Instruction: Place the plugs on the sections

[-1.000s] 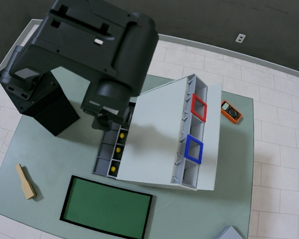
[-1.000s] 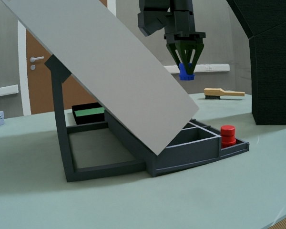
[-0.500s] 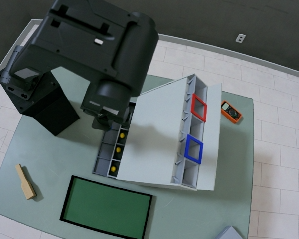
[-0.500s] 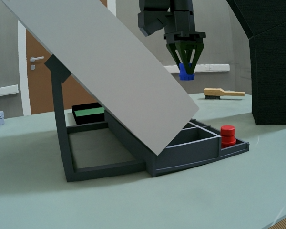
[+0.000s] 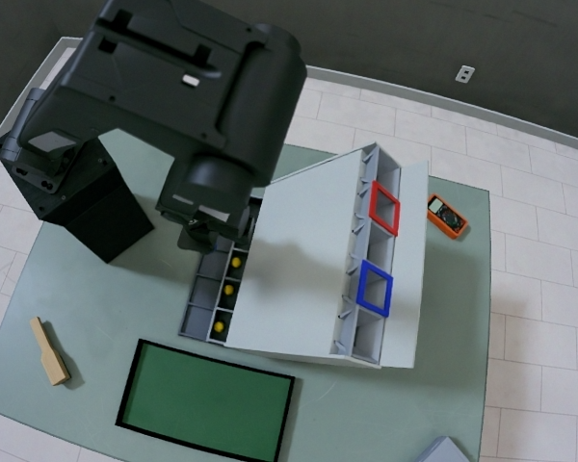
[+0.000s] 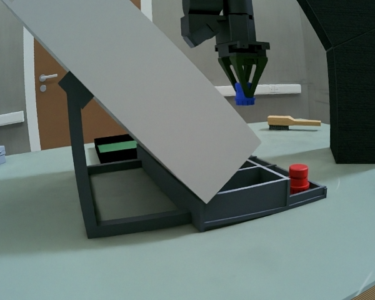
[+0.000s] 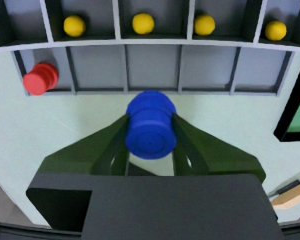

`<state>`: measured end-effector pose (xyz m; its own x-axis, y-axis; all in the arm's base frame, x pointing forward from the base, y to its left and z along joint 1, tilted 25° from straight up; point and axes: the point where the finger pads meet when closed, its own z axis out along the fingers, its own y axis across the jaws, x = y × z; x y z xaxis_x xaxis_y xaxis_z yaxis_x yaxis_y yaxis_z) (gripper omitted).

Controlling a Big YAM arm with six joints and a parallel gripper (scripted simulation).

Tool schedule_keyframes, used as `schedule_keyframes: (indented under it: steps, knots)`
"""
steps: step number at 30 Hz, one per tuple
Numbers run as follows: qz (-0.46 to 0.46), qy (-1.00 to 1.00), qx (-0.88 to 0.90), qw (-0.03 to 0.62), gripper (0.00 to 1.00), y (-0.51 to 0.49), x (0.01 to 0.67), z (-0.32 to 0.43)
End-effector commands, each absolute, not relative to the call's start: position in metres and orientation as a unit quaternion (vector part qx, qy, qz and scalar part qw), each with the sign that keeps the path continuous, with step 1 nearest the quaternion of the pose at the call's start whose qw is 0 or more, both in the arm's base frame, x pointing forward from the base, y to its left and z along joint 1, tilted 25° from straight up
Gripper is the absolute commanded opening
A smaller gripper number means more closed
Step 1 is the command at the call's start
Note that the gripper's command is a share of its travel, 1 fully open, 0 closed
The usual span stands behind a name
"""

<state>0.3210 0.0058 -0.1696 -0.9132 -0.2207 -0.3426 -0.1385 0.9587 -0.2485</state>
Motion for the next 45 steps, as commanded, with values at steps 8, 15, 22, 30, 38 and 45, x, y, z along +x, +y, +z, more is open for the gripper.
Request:
schedule_keyframes:
  steps: [8, 15, 22, 30, 38, 45]
  knots:
    - [-0.11, 0.972, -0.093, 0.185, 0.0, 0.0016, 0.3087, -0.1688]
    - [-0.109, 0.972, -0.093, 0.188, 0.0, 0.0013, 0.3088, -0.1687]
    - [-0.11, 0.972, -0.094, 0.186, 0.0, 0.0003, 0.3069, -0.1693]
    - [-0.111, 0.972, -0.094, 0.183, 0.0, -0.0014, 0.3038, -0.1703]
    - [-0.11, 0.972, -0.094, 0.185, 0.0, -0.0021, 0.302, -0.1705]
    - [-0.11, 0.971, -0.094, 0.19, 0.0, -0.0025, 0.3002, -0.1704]
